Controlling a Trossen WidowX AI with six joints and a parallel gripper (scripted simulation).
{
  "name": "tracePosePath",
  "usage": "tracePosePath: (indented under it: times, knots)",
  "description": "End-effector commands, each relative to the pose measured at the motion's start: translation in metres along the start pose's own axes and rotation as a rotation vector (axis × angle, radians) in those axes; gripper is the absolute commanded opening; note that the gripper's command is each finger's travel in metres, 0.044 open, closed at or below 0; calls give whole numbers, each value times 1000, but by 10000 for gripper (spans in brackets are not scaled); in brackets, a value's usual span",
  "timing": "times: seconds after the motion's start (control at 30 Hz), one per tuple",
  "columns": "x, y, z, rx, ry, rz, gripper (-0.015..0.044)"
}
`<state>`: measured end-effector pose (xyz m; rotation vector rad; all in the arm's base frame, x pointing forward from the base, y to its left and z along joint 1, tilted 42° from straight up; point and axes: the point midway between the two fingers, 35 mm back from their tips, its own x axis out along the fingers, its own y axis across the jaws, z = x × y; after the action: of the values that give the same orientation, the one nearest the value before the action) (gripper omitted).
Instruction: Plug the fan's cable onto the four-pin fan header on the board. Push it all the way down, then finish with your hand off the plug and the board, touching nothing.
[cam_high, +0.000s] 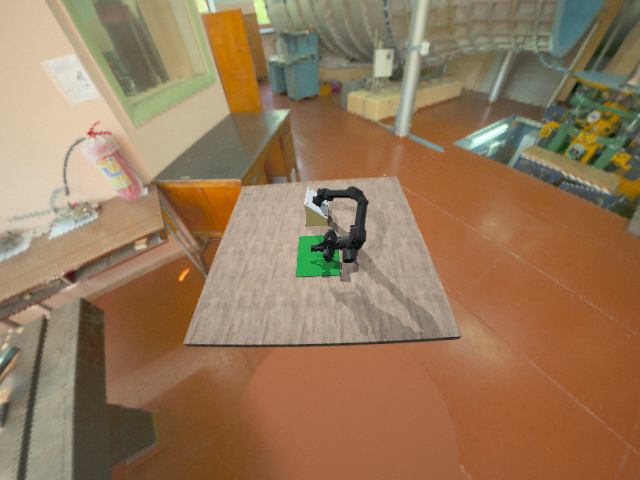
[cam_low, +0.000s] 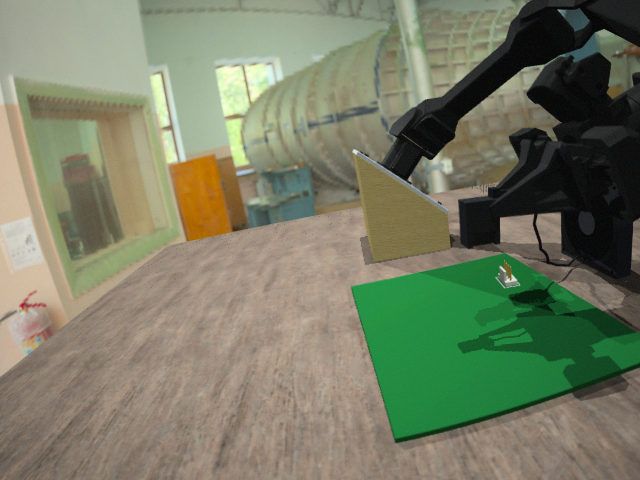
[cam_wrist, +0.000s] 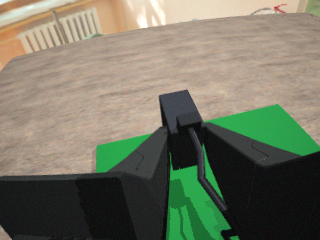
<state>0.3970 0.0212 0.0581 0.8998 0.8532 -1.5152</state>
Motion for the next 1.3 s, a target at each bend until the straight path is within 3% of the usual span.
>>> tracePosePath:
  times: [0.0,1.27]
  knots:
    - [-1,0,2,-4,-2,0,0]
    - [2,-1,-26,2,2,1,0]
